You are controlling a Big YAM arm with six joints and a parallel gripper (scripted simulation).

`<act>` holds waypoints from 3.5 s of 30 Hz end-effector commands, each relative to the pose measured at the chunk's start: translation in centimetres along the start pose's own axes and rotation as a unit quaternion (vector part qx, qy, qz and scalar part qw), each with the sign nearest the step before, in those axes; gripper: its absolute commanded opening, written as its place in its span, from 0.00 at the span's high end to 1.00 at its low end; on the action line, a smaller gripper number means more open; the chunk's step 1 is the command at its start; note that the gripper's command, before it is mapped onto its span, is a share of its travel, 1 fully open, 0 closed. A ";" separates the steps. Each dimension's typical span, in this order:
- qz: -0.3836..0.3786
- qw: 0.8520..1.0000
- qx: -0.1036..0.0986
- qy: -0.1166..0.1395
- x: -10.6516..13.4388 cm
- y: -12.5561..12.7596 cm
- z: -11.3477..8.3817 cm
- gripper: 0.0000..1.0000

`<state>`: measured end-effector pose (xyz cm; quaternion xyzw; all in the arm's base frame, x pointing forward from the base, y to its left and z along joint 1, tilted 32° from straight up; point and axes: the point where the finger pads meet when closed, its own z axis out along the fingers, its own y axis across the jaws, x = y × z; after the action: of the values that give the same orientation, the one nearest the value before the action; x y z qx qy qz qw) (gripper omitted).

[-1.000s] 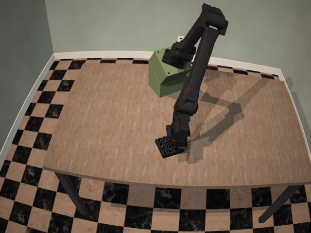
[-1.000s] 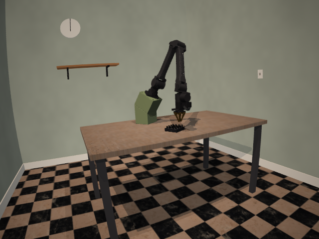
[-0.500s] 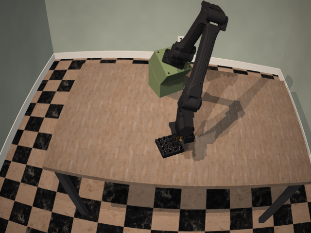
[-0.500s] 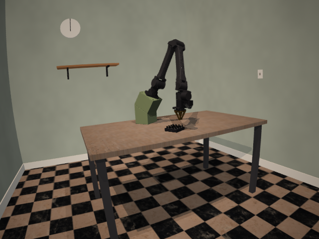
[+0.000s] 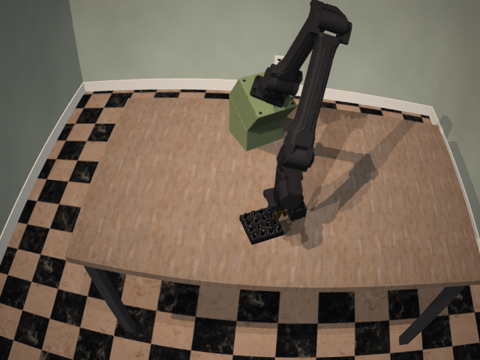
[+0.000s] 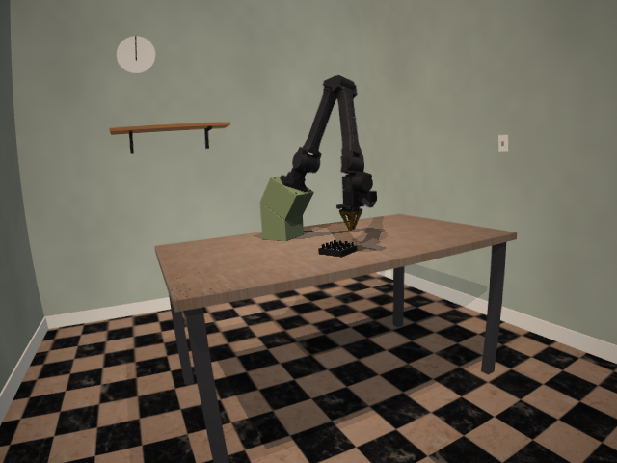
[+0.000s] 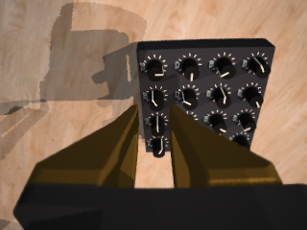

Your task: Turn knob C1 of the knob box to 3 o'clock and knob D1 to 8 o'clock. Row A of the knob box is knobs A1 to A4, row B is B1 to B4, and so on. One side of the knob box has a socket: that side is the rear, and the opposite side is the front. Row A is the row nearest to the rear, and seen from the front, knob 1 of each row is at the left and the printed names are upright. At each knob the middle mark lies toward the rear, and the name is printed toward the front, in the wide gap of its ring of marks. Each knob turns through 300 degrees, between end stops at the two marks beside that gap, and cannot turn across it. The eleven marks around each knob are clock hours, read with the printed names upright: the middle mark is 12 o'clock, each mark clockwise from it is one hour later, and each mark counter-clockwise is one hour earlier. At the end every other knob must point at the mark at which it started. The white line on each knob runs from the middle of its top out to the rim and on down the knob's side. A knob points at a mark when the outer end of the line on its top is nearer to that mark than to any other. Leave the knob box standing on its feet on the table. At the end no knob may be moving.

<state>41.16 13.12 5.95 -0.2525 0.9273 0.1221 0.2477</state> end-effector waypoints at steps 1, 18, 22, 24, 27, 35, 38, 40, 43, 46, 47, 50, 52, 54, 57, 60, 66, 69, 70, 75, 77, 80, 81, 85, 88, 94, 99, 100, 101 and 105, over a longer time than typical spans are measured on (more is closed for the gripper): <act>-0.003 1.000 0.008 -0.016 -1.1 -0.6 -1.2 0.82; -0.003 1.000 0.008 -0.016 -1.1 -0.6 -1.2 0.82; -0.003 1.000 0.008 -0.016 -1.1 -0.6 -1.2 0.82; -0.003 1.000 0.008 -0.015 -1.1 -0.6 -1.1 0.82; -0.002 1.000 0.007 -0.014 -1.1 -0.6 -0.9 0.82; -0.003 1.000 0.004 -0.010 -1.0 -0.4 0.3 0.82; -0.004 1.000 0.003 -0.011 -1.2 -0.1 0.5 0.82; -0.004 1.000 0.002 -0.012 -1.4 0.0 0.7 0.82; -0.004 1.000 0.003 -0.013 -1.6 0.0 1.0 0.82; -0.004 1.000 0.005 -0.016 -1.7 -0.3 0.9 0.82; -0.003 1.000 0.004 -0.015 -1.7 -0.2 1.2 0.82; -0.004 1.000 0.003 -0.014 -1.7 0.0 1.6 0.82; -0.004 1.000 0.003 -0.013 -1.5 0.0 1.9 0.82; -0.004 1.000 0.003 -0.013 -1.6 0.0 2.2 0.82; -0.004 1.000 0.003 -0.014 -1.7 -0.1 2.5 0.82; -0.004 1.000 0.003 -0.014 -1.7 0.0 2.9 0.82; -0.004 1.000 0.002 -0.012 -1.5 0.0 3.4 0.82; -0.004 1.000 0.002 -0.012 -1.5 0.0 3.7 0.82; -0.004 1.000 0.003 -0.012 -1.5 0.0 3.8 0.82; -0.006 1.000 0.003 -0.017 -1.9 0.0 3.8 0.82; -0.005 1.000 0.004 -0.017 -1.8 0.0 3.9 0.82; -0.002 1.000 0.004 -0.012 -1.3 -0.2 4.2 0.82; -0.002 1.000 0.003 -0.010 -1.2 -0.2 4.2 0.82; -0.004 1.000 0.004 -0.016 -1.6 -0.1 3.9 0.82; -0.004 1.000 0.004 -0.016 -1.6 -0.1 3.9 0.82; -0.004 1.000 0.004 -0.015 -1.6 -0.1 3.9 0.82; -0.004 1.000 0.004 -0.015 -1.6 -0.1 3.9 0.82; -0.004 1.000 0.004 -0.015 -1.6 -0.1 3.9 0.82; -0.004 1.000 0.004 -0.015 -1.6 -0.1 3.9 0.82; -0.004 1.000 0.004 -0.015 -1.6 -0.1 3.9 0.82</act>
<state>42.81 14.48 2.41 -0.2526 0.9277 0.1218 0.2463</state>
